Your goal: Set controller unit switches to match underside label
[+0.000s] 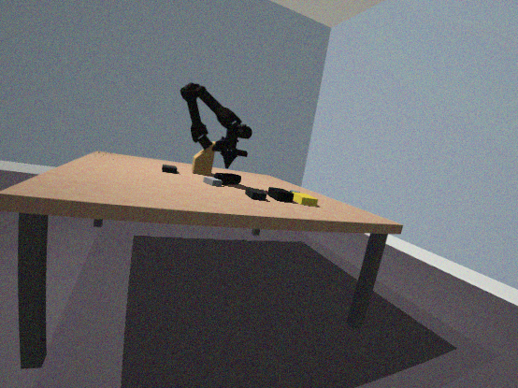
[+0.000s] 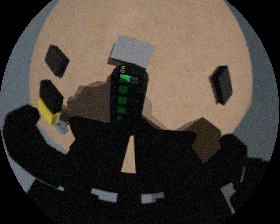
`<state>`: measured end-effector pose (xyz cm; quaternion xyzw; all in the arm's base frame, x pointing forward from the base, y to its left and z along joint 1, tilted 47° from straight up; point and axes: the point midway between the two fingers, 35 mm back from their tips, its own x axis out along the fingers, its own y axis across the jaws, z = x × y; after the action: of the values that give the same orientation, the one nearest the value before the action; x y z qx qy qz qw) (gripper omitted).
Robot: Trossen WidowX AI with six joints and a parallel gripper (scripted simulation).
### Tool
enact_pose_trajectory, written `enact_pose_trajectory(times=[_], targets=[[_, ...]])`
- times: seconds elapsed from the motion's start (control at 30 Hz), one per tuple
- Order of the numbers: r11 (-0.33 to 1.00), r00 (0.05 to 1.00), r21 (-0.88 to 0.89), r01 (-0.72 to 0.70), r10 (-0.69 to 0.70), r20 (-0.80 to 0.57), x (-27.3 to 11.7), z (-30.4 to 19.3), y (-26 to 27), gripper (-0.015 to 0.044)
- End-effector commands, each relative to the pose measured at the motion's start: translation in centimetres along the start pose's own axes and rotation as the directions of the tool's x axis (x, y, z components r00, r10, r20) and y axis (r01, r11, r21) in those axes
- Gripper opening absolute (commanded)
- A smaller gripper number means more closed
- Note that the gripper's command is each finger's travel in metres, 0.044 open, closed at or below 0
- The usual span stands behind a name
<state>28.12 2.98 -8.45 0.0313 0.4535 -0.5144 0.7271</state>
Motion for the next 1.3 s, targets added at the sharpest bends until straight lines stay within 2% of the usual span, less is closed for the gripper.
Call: enact_pose_trajectory(times=[0.0, 0.53, 0.73, 0.9, 1.27], targets=[[1.0, 1.0, -0.006, 0.011, -0.011, 0.002, 1.3, -0.1, -2.2, 0.0], [1.0, 1.0, -0.006, 0.014, -0.014, -0.003, 1.5, -0.2, -2.5, 0.0], [1.0, 1.0, -0.006, 0.012, -0.012, -0.005, -3.3, -0.2, -2.4, 0.0157], [1.0, 1.0, -0.006, 0.012, -0.012, -0.005, -3.5, -0.2, -2.4, 0.0289], [1.0, 1.0, -0.006, 0.012, -0.012, -0.005, -3.5, -0.2, -2.4, 0.0]])
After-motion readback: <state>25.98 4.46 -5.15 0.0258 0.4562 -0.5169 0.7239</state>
